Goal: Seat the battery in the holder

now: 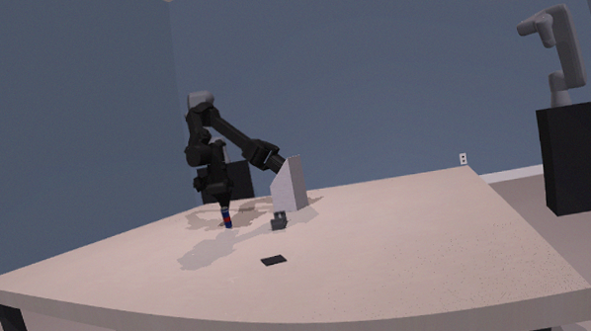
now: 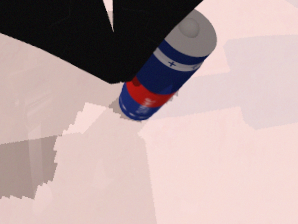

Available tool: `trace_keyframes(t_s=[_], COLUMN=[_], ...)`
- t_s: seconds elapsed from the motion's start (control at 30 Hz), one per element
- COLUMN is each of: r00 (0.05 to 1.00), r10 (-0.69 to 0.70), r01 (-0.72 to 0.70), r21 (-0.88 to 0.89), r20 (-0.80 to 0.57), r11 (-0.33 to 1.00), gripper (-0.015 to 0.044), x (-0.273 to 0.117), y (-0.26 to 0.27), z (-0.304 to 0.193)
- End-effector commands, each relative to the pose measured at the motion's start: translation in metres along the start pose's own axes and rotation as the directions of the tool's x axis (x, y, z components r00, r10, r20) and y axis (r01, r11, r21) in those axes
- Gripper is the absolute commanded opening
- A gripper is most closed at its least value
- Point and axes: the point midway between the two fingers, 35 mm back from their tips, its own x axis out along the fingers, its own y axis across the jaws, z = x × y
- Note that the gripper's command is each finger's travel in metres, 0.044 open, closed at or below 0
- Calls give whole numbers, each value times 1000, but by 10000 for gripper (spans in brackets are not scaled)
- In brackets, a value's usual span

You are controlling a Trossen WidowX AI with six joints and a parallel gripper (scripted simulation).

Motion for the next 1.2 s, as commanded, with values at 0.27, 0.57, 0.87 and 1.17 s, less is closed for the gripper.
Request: trace_keyframes(t_s=[0.27, 0.57, 0.87, 1.17], r00=[1000, 1000, 1000, 1000], r10=[1, 2, 3, 2], r01=[-1, -2, -3, -2], r21=[6, 1, 5, 6], r20=[4, 0, 0, 1], r11=[1000, 1000, 1000, 1000], gripper=[0, 0, 0, 0], x=[0, -4, -74, -80], y=[22, 26, 30, 30], z=[0, -2, -2, -2])
